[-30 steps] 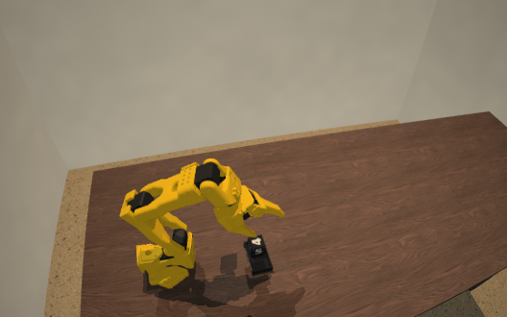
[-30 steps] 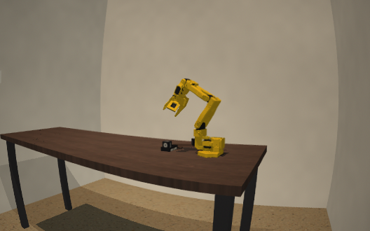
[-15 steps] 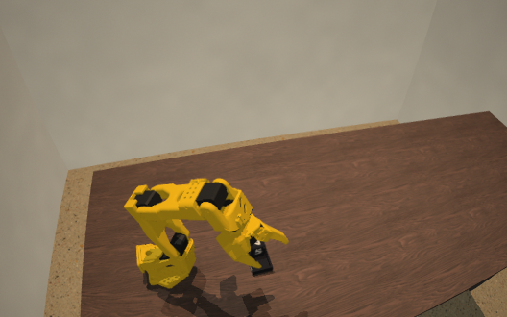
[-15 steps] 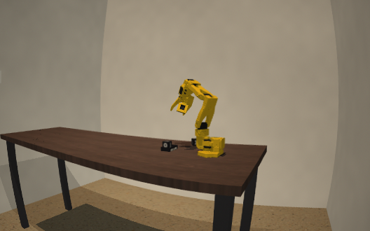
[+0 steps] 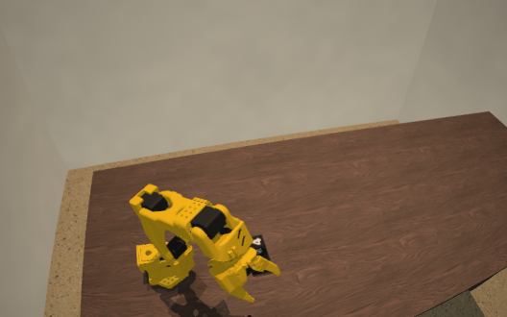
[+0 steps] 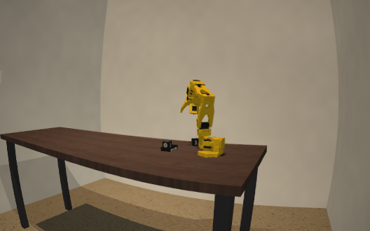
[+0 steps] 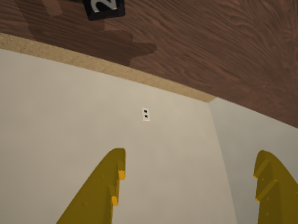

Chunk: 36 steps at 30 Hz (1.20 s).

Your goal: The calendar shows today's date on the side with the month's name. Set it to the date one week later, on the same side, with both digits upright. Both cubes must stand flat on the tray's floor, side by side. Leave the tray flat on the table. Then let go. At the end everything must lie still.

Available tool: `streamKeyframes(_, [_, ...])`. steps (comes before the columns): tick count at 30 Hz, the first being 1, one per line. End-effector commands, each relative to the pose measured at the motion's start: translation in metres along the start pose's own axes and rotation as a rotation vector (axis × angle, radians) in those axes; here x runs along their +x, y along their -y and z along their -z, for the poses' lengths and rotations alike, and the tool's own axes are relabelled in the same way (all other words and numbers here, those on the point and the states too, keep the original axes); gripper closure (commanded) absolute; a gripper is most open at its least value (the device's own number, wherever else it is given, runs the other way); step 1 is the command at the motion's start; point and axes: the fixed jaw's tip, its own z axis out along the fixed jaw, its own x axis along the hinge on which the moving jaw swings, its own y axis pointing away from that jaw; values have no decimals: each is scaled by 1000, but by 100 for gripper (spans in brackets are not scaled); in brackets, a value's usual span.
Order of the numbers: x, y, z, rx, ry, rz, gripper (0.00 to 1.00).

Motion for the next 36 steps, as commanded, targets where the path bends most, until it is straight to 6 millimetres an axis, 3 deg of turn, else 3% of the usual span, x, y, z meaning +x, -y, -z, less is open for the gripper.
streamKeyframes(1, [14, -12, 4, -24, -53, 47, 65])
streamKeyframes(13, [21, -33, 3, -73, -55, 113, 65])
streamKeyframes(27, [22, -36, 2, -81, -50, 123, 65])
streamKeyframes(36, [12, -39, -27, -80, 104, 116, 65])
